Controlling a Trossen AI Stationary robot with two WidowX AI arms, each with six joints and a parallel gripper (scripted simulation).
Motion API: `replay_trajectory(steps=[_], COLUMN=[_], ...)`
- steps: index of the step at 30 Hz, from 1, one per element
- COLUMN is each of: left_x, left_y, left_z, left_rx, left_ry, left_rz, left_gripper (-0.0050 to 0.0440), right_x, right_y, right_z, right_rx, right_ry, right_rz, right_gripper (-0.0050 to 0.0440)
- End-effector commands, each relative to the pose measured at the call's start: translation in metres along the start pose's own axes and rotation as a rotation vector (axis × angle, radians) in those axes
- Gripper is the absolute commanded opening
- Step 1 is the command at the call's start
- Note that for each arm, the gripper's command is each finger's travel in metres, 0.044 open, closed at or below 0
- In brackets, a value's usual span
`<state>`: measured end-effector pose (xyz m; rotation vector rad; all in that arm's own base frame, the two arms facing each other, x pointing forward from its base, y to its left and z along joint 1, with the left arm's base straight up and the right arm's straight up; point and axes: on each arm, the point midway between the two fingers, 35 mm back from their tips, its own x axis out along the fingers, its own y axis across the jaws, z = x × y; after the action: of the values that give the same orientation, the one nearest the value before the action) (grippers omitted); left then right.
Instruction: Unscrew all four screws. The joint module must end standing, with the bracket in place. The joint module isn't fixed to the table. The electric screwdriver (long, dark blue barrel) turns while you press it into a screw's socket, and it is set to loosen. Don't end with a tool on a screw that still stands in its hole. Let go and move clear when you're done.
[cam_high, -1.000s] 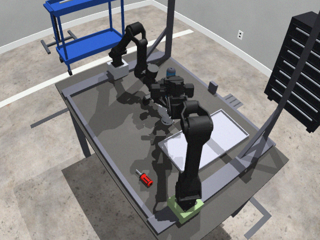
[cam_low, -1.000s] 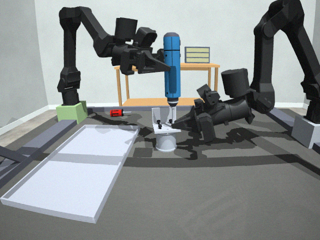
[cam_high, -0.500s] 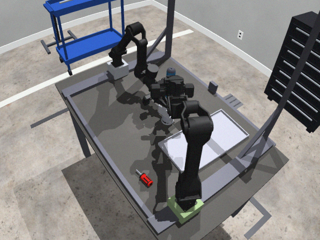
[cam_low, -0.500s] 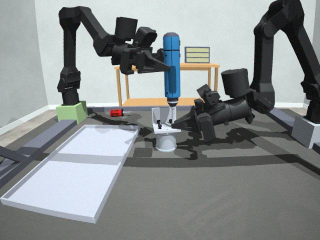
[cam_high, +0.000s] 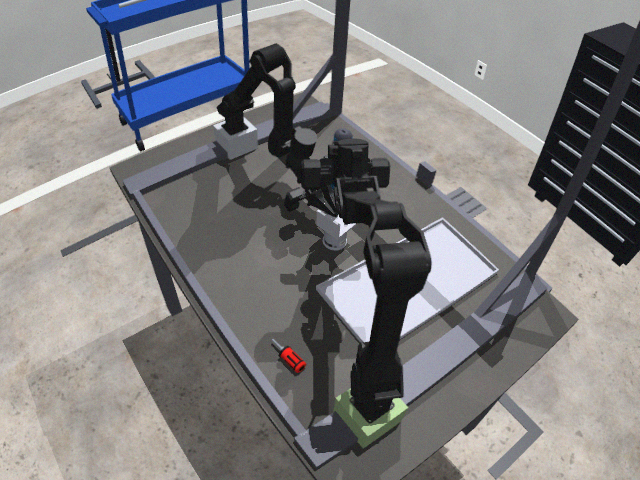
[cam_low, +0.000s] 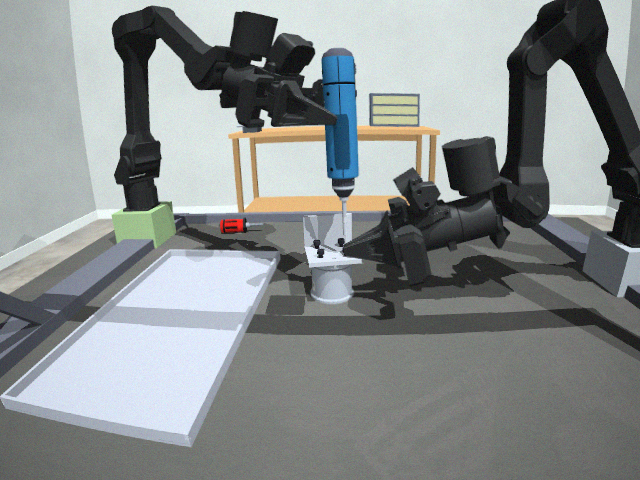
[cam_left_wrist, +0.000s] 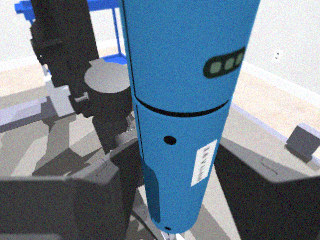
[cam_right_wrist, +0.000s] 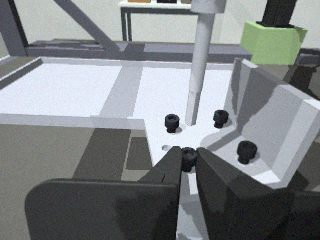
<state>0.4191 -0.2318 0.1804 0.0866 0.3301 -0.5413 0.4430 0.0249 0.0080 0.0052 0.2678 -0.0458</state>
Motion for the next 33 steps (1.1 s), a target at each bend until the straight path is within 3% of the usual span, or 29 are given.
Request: replay_trajectory(steps=[1,9,10,15,22,33], left_x=[-0.019,-0.024,-0.019,-0.019,-0.03,-0.025], left_y=[0.002,0.002,0.002,0.002,0.002,0.002], left_z=[0.069,0.078,0.066,0.067,0.091,0.087], left_rx=[0.005,0.005,0.004,0.004,0.005,0.005], left_ry=[-0.134,-0.134,-0.11,-0.112,-0.134,-0.125], left_rz=[0.007,0.006,0.006,0.006,0.006,0.006], left_gripper=[0.0162,0.0162,0.0162,0.0162,0.0162,0.0162], right_x=[0.001,0.001,0.001,0.001,0.001,0.001], right_y=[0.001,0.001,0.001,0.001,0.001,0.001], right_z=[0.012,0.012,0.012,0.012,0.012,0.012], right_rx=[0.004,0.004,0.004,0.004,0.004,0.004], right_ry=[-0.029,-0.029,-0.029,-0.029,-0.029,-0.029], right_rz=[0.002,0.002,0.002,0.002,0.002,0.002], right_gripper=[-0.005,-0.005,-0.005,-0.005,-0.005,-0.005])
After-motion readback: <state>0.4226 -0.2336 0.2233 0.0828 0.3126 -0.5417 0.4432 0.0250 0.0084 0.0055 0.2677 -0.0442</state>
